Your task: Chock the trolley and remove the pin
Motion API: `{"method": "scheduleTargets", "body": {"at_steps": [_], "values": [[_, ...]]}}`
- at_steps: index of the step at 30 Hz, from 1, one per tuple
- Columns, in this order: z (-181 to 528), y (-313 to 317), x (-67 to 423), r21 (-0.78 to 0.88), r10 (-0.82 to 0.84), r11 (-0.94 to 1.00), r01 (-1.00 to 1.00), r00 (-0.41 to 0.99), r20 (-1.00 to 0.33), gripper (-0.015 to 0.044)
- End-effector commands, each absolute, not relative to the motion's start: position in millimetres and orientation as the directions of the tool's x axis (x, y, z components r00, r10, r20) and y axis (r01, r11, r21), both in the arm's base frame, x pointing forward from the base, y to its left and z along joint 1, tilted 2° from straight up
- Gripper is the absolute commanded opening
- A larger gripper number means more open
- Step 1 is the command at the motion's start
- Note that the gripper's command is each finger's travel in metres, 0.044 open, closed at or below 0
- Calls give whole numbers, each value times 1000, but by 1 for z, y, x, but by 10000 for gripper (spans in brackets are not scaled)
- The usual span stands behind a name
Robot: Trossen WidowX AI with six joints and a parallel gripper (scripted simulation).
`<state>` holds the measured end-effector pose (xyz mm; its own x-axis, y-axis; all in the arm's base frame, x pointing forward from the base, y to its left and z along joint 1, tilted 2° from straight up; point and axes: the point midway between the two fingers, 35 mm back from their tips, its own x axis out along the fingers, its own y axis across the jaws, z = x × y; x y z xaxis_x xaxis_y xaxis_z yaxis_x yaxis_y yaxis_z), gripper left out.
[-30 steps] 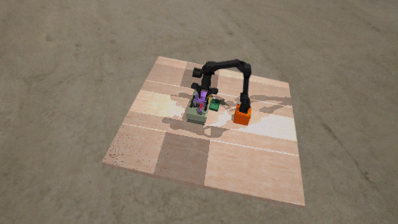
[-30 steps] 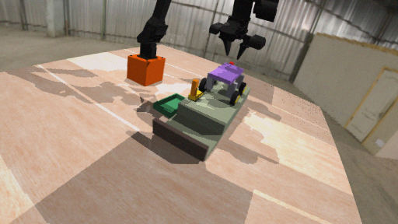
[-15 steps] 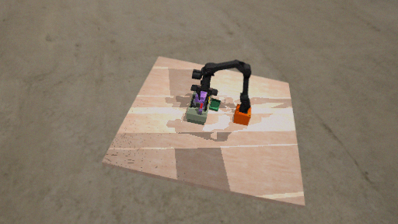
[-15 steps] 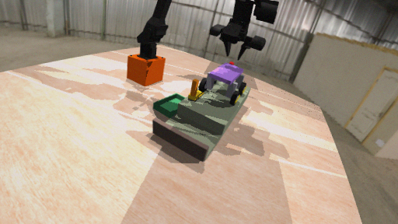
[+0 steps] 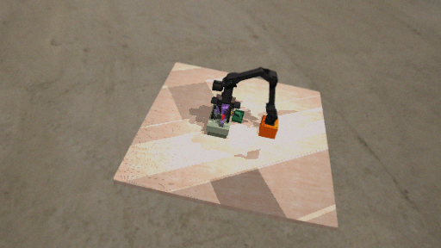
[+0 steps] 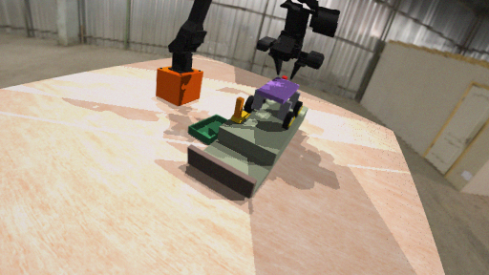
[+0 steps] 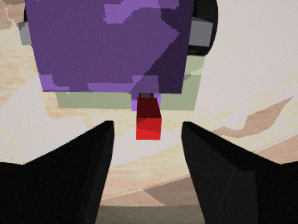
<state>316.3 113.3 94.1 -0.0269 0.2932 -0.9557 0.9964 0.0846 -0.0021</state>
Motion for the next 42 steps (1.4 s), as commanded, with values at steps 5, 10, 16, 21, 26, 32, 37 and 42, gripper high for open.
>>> {"method": "scheduleTargets", "body": {"at_steps": [5, 10, 16, 21, 26, 32, 37, 42], "values": [[84, 117, 316, -4, 296, 80, 997, -27, -955, 190], [78, 119, 316, -4, 297, 80, 997, -28, -955, 190], [69, 121, 316, -4, 297, 80, 997, -28, -955, 190], [62, 124, 315, -4, 297, 80, 997, -28, -954, 190], [56, 126, 315, -4, 297, 80, 997, -28, -954, 190], [59, 124, 316, -1, 295, 85, 996, -26, -955, 52], [59, 124, 316, -1, 295, 85, 996, -26, -955, 19], [61, 124, 316, -2, 295, 83, 997, -27, -955, 0]]}}
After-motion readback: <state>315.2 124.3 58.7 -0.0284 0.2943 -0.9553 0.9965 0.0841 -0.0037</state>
